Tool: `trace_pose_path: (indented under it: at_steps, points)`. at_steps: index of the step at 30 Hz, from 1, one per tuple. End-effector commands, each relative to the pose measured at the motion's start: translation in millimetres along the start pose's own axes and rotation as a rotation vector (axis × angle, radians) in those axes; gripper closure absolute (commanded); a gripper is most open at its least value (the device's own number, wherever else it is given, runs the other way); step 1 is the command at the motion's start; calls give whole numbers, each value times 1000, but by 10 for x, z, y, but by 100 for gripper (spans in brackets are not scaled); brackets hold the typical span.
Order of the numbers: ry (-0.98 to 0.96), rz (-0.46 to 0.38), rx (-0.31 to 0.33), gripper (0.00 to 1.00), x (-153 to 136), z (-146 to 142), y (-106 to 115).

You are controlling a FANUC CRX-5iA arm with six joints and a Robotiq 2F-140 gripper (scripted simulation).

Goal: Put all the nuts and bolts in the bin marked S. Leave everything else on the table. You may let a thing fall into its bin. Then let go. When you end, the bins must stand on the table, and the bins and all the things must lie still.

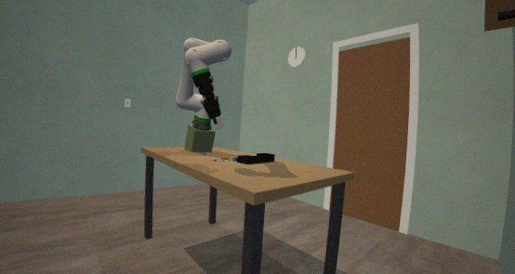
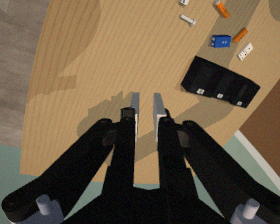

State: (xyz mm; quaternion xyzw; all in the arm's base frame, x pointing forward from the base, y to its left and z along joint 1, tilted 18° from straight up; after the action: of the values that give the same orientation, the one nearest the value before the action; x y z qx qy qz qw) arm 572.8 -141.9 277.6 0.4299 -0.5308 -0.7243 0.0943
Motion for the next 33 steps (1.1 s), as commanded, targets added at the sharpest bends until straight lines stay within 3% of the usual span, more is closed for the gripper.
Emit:
trace_pose_path:
  at_steps: [1, 26, 33]
  points:
    - [99, 27, 1, 95, -49, 159, -61]
    - [842, 199, -61, 95, -185, 1224, -423]
    - [1057, 240, -84, 95, -195, 1386, -466]
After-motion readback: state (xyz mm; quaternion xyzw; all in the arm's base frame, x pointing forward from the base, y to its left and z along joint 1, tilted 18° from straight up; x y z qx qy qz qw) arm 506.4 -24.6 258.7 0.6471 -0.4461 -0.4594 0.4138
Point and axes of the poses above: the point where the finger pads meet when closed, its own y axis back along the fingers, its own z axis across the jaws, x = y × z, the point moved 7 cm from there along y, back along the fingers, and after that the axes turned 6 degrees about y, right-handed, at the moved point
